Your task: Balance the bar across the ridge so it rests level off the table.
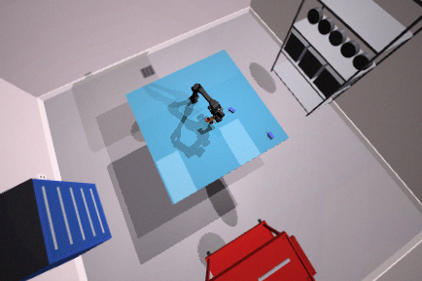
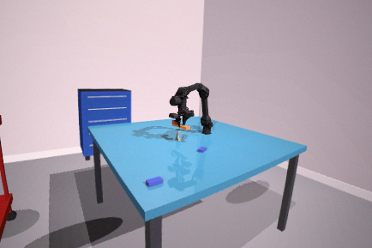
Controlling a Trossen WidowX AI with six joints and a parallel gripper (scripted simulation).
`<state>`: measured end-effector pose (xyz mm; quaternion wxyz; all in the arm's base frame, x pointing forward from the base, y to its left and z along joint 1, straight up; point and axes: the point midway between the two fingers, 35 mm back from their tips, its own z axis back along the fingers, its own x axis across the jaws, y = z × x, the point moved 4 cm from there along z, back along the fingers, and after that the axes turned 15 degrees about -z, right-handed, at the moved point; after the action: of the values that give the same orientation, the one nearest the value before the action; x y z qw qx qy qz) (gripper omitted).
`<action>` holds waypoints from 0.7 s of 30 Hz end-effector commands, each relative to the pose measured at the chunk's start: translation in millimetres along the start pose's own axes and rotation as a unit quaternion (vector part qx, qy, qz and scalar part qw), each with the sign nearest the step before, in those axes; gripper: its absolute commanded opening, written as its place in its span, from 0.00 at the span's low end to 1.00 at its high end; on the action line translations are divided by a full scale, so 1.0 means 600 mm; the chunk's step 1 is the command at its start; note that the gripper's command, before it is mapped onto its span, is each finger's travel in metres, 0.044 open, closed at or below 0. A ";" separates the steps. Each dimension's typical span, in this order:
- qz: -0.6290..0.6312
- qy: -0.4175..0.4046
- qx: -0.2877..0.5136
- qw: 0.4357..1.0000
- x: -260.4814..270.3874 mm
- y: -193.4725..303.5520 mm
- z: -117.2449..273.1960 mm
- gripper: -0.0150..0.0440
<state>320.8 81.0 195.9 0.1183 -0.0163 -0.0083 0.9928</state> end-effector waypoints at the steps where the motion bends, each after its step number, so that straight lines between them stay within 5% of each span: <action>1: -0.002 0.000 0.002 1.000 -0.001 0.000 -0.013 0.25; 21: -0.002 0.000 0.002 1.000 -0.003 0.002 -0.052 0.25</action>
<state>322.6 80.2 166.3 0.1203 -0.0152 -0.0079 0.9926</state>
